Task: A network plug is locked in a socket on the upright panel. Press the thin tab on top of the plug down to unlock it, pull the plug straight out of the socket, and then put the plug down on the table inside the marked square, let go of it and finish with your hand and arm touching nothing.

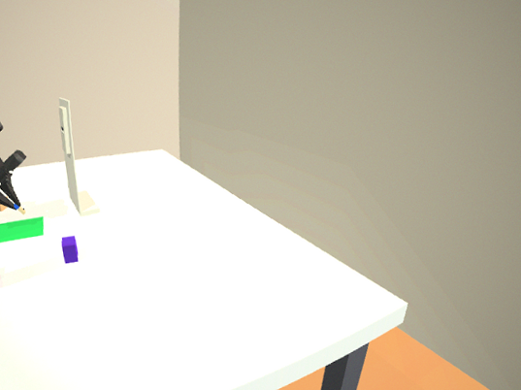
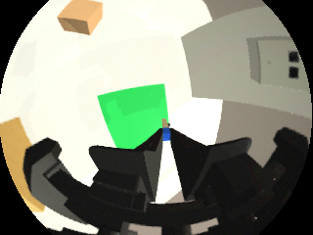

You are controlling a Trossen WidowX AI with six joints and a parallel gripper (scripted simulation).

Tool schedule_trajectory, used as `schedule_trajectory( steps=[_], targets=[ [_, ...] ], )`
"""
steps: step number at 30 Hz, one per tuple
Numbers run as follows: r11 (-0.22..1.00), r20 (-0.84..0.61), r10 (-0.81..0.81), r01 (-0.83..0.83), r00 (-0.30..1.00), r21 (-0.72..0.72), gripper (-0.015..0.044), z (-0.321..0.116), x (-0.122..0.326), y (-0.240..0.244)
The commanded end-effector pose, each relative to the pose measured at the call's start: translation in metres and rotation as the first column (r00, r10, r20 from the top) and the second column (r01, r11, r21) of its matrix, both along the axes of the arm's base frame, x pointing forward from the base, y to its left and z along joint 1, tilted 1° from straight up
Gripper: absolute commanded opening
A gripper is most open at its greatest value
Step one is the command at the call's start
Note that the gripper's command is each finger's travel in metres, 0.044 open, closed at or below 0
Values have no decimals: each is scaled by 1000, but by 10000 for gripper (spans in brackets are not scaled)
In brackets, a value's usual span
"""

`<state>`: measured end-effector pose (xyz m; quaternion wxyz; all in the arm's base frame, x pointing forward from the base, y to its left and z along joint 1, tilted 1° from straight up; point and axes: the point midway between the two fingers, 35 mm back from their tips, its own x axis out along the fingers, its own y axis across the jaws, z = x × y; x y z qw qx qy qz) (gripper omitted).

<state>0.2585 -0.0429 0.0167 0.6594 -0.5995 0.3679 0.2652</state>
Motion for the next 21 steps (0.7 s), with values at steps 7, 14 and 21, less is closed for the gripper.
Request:
schedule_trajectory(
  steps=[7, 14, 21],
  targets=[
    [1000, -3, 7, -7, 1000, 1, 0, -11, -1, 1],
    [1000, -3, 7, -7, 1000, 1, 0, -18, -1, 1],
    [1000, -4, 7, -7, 1000, 1, 0, -24, -2, 1]
  ],
)
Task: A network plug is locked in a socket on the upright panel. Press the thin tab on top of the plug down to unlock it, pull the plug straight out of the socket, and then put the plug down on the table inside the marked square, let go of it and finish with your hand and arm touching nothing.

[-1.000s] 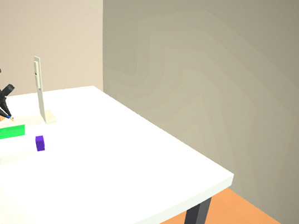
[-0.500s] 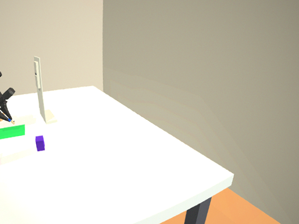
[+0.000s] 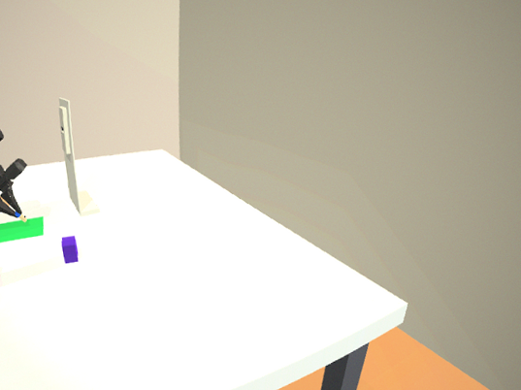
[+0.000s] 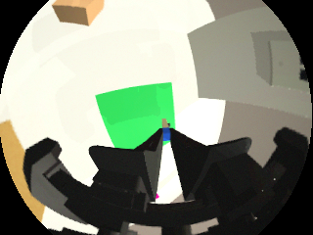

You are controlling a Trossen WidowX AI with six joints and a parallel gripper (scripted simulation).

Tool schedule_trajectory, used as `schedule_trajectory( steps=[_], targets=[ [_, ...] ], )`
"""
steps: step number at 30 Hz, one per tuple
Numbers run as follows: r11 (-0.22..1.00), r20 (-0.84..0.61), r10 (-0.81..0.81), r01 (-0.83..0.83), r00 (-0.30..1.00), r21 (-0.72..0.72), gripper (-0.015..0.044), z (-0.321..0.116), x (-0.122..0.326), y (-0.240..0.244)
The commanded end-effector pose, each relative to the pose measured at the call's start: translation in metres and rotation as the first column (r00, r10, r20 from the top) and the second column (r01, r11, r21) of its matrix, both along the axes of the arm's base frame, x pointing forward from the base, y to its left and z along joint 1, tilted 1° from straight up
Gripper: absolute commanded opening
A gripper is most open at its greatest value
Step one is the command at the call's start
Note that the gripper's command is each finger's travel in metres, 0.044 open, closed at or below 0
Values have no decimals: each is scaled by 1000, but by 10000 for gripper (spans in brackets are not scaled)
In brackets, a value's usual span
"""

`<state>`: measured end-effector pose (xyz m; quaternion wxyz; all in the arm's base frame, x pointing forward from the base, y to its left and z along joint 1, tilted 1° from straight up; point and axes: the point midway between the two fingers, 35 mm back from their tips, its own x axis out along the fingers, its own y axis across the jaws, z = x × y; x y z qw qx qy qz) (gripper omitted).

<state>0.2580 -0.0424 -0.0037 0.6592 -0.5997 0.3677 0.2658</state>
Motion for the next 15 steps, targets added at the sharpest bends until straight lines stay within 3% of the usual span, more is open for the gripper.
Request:
schedule_trajectory(
  steps=[1, 15],
  targets=[
    [1000, -3, 6, -6, 1000, 1, 0, -5, -2, 1],
    [1000, -4, 6, -6, 1000, 1, 0, -15, -4, 1]
  ],
)
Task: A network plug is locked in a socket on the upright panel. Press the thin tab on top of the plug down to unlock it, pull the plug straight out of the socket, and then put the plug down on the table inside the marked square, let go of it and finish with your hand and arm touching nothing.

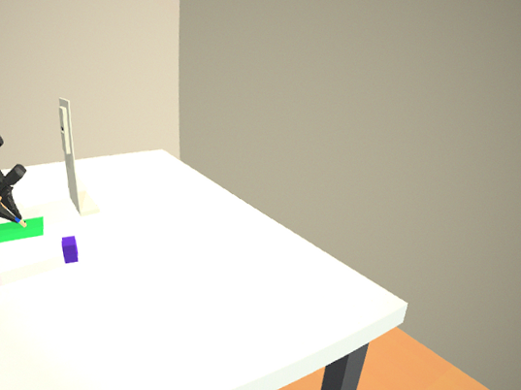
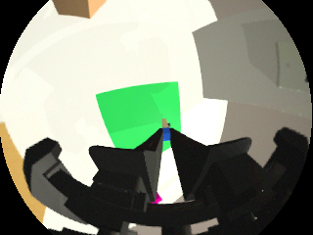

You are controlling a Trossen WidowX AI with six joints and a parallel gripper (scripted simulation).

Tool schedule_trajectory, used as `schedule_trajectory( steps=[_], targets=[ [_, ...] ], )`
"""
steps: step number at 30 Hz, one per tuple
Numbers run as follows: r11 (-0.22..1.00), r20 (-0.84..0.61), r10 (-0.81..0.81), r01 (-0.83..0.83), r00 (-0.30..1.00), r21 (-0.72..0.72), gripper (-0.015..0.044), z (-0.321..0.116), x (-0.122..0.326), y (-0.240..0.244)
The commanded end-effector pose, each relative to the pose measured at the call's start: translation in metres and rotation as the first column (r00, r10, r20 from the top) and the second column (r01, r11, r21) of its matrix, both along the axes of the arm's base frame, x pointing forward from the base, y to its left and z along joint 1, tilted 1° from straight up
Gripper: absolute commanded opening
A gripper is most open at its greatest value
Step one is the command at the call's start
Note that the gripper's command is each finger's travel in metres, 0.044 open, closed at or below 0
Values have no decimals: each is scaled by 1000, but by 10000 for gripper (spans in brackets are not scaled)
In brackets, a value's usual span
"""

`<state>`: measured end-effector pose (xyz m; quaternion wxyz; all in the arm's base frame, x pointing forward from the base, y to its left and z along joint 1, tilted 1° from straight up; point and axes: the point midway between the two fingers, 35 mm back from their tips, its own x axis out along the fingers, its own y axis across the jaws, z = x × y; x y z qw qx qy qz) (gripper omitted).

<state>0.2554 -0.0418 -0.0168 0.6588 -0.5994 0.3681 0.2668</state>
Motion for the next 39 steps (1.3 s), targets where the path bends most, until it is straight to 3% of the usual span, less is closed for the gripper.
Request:
schedule_trajectory(
  steps=[1, 15, 21, 39],
  targets=[
    [1000, -2, 5, -5, 1000, 0, 0, -2, -1, 0],
    [1000, -1, -3, 3, 1000, 1, 0, -4, 0, -1],
    [1000, -1, -3, 3, 1000, 1, 156, -4, 0, -1],
    [1000, -2, -1, 1, 1000, 1, 156, 3, -4, 0]
  ],
)
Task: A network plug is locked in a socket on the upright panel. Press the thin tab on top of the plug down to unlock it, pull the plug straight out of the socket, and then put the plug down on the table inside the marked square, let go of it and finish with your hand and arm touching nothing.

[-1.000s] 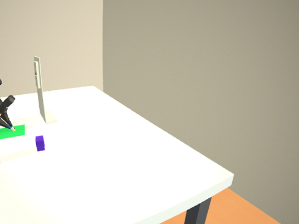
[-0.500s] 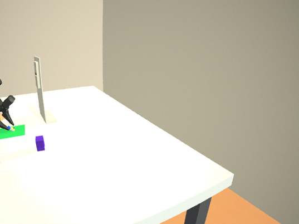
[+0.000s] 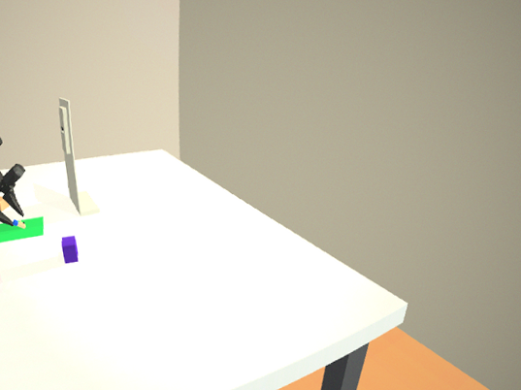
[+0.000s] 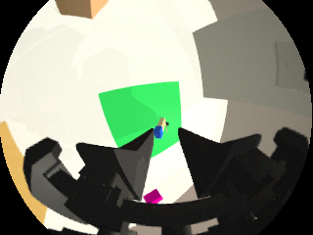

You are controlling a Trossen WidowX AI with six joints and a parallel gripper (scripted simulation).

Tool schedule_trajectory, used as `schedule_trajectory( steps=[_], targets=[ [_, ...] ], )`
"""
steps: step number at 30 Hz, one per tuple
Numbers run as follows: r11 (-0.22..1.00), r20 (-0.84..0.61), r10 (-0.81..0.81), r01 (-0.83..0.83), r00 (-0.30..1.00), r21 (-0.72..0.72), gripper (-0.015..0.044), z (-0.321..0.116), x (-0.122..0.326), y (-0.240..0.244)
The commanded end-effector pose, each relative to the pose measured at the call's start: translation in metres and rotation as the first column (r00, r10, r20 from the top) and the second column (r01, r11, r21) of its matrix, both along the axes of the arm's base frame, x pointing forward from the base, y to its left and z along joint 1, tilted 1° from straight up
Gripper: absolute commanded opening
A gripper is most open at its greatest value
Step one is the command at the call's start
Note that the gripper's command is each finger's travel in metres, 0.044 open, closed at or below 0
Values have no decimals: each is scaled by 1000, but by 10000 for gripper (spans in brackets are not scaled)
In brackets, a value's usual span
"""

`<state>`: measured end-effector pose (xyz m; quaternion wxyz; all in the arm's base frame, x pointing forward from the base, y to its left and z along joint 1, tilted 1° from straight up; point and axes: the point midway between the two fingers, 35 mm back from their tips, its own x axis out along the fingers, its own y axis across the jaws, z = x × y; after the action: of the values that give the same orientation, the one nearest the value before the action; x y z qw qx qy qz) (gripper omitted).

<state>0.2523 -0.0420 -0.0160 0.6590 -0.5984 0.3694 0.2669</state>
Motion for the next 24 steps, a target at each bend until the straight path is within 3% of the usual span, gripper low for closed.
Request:
schedule_trajectory(
  steps=[1, 24],
  targets=[
    [1000, 1, 1, -1, 1000, 0, 156, 2, -1, 0],
    [1000, 0, 4, -4, 1000, 0, 156, 13, -9, 2]
  ],
)
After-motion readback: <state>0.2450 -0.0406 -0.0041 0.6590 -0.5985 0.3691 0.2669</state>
